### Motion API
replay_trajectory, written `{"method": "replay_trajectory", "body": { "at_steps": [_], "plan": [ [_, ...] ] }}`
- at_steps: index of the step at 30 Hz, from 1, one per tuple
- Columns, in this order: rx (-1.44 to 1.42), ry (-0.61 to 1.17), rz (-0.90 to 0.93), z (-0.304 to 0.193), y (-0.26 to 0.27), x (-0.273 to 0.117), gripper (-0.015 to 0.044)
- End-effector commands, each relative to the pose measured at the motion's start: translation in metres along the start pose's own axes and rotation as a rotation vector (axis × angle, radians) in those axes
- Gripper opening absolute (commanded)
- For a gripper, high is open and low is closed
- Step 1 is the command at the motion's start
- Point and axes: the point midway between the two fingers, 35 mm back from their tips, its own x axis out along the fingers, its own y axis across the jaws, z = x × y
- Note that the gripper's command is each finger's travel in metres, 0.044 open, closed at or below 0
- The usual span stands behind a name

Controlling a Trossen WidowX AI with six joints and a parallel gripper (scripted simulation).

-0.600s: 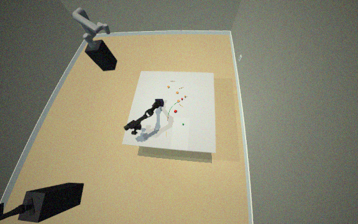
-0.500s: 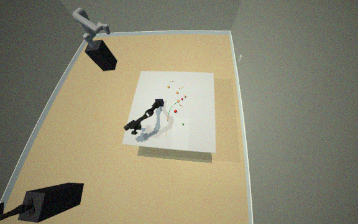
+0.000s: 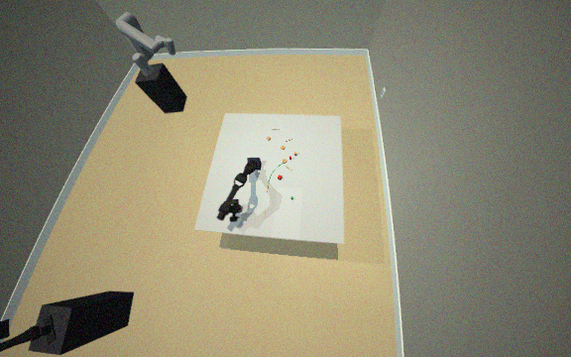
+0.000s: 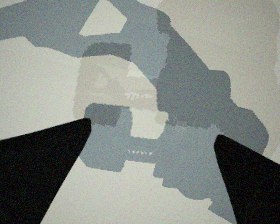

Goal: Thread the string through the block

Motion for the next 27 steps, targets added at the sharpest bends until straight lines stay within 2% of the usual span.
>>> {"method": "replay_trajectory", "body": {
  "at_steps": [1, 11, 18, 27],
  "plan": [
    [-0.056, -0.055, 0.051, 0.046, -0.001, 0.025, 0.044],
    [-0.194, -0.185, 0.173, 0.171, 0.02, 0.076, 0.044],
    [-0.282, -0.219, 0.31, 0.248, 0.066, 0.101, 0.044],
    [-0.434, -0.104, 0.483, 0.312, 0.155, 0.115, 0.044]
  ]
}}
